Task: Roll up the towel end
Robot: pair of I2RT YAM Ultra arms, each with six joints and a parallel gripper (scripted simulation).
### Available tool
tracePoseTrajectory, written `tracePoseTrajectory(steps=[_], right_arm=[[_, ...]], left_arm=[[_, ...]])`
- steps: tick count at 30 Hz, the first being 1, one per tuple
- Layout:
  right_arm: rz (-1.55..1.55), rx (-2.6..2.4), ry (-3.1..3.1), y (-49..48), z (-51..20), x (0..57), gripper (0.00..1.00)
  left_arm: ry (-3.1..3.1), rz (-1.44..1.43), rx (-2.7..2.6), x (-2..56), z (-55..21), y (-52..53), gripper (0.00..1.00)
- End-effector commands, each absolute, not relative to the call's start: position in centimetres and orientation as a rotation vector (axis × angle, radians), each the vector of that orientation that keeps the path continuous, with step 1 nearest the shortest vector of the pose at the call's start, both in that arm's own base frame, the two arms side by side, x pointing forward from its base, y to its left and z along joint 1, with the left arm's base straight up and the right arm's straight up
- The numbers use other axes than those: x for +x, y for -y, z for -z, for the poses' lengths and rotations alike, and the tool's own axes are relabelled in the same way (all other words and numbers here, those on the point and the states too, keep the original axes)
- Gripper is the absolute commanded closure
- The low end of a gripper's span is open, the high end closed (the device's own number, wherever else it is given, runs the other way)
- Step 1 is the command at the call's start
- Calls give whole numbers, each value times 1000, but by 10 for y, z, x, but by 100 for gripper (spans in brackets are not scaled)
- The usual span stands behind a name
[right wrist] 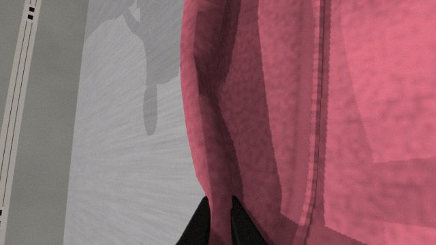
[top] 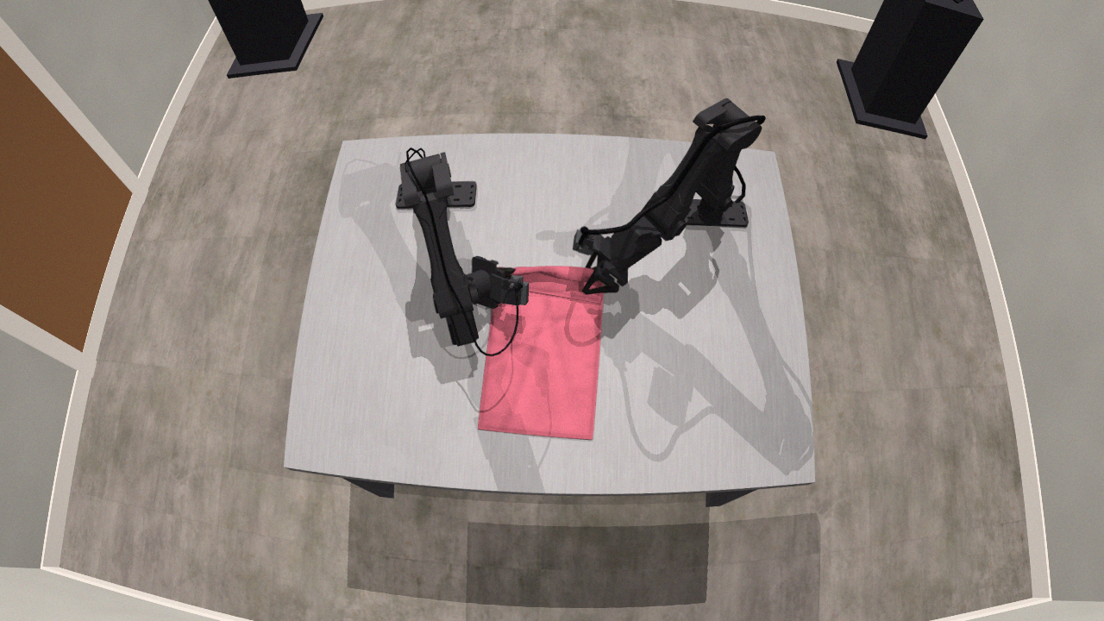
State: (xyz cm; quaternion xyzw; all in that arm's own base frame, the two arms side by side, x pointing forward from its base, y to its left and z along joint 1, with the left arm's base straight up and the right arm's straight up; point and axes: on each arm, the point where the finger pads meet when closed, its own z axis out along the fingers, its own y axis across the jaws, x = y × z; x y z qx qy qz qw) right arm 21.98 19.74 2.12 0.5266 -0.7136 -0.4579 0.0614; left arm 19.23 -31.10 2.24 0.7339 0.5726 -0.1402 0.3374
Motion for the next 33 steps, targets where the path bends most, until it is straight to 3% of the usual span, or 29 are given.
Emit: tracePoseTrajectory(steps=[1, 10, 24, 29, 33], right_arm=[[1397, 1616, 2165, -198, -19, 228, 92], [1397, 1616, 2165, -198, -19, 228, 92], [1397, 1616, 2165, -198, -19, 228, 92], [1397, 1616, 2165, -198, -19, 228, 92], [1397, 1616, 2165, -198, -22, 228, 71]], left_arm=[[-1480, 373, 1899, 193, -24, 316, 40], [-1480, 373, 1899, 193, -24, 316, 79], [-1480, 373, 1899, 193, -24, 316, 85], [-1480, 373, 1899, 193, -24, 316, 91], [-1480, 373, 1899, 193, -24, 316, 91]])
